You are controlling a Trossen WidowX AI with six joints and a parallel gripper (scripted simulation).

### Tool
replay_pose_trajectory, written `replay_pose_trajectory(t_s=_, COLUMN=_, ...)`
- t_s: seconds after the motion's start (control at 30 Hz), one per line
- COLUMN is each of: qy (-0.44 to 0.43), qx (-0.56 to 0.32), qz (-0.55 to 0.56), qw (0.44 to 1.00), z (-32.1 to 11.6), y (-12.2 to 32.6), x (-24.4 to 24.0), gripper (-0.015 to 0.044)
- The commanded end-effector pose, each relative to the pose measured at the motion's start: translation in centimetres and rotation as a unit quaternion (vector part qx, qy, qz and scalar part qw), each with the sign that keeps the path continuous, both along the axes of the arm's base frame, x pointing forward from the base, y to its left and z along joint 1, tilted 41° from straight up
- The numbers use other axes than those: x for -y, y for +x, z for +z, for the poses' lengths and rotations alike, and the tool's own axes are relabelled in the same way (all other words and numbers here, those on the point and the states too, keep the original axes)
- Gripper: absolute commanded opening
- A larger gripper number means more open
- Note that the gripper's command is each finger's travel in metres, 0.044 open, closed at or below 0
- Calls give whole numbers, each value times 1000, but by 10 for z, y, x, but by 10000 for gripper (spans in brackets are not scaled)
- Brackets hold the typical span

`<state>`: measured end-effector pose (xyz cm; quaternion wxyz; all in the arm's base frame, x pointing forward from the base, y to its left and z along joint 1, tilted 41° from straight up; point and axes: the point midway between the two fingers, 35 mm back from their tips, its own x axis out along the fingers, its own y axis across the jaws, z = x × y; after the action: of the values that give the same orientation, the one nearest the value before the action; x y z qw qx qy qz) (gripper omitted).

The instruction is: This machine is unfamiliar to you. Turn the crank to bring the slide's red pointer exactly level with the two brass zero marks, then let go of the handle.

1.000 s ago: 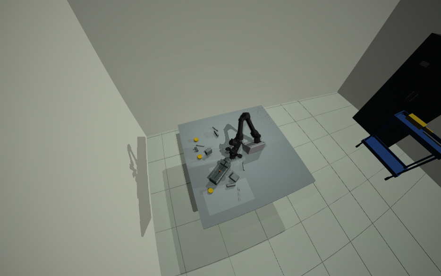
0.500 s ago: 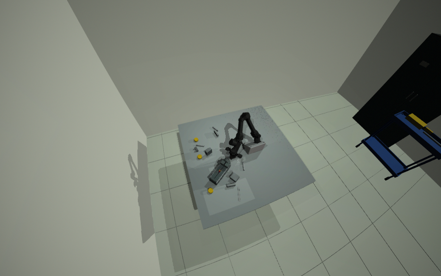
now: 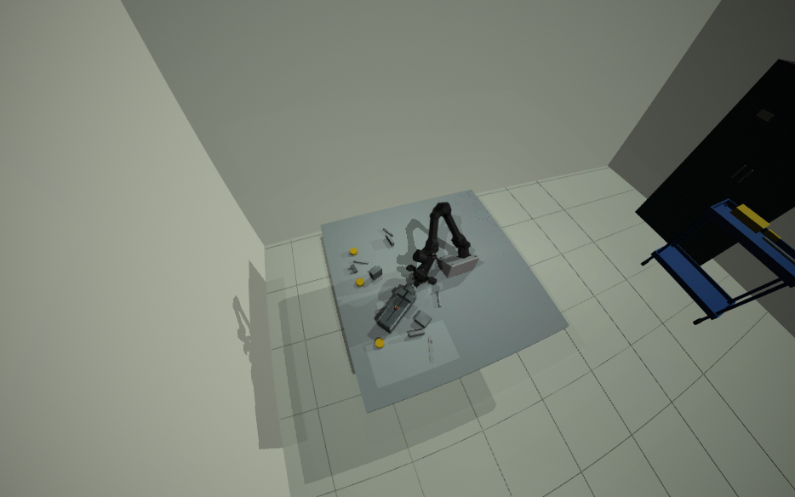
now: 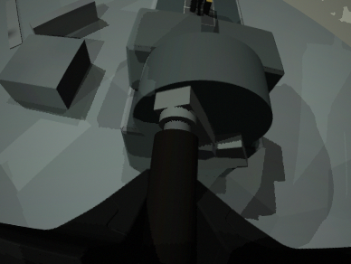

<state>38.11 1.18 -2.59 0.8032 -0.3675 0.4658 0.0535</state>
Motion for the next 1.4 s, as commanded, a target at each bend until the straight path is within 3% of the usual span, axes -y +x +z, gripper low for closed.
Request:
replay_pose_trajectory(t_s=0.0, qy=0, qx=0, qz=0, qw=1000, z=0, y=0, x=0, gripper=0)
replay_pose_trajectory(t_s=0.03, qy=0, qx=0, qz=0, qw=1000, z=0, y=0, x=0, gripper=0)
replay_pose_trajectory(t_s=0.6, qy=0, qx=0, qz=0, qw=1000, z=0, y=0, x=0, gripper=440)
replay_pose_trajectory(t_s=1.37, qy=3, qx=-2, qz=2, qw=1000, z=80, y=12, x=-70, gripper=440)
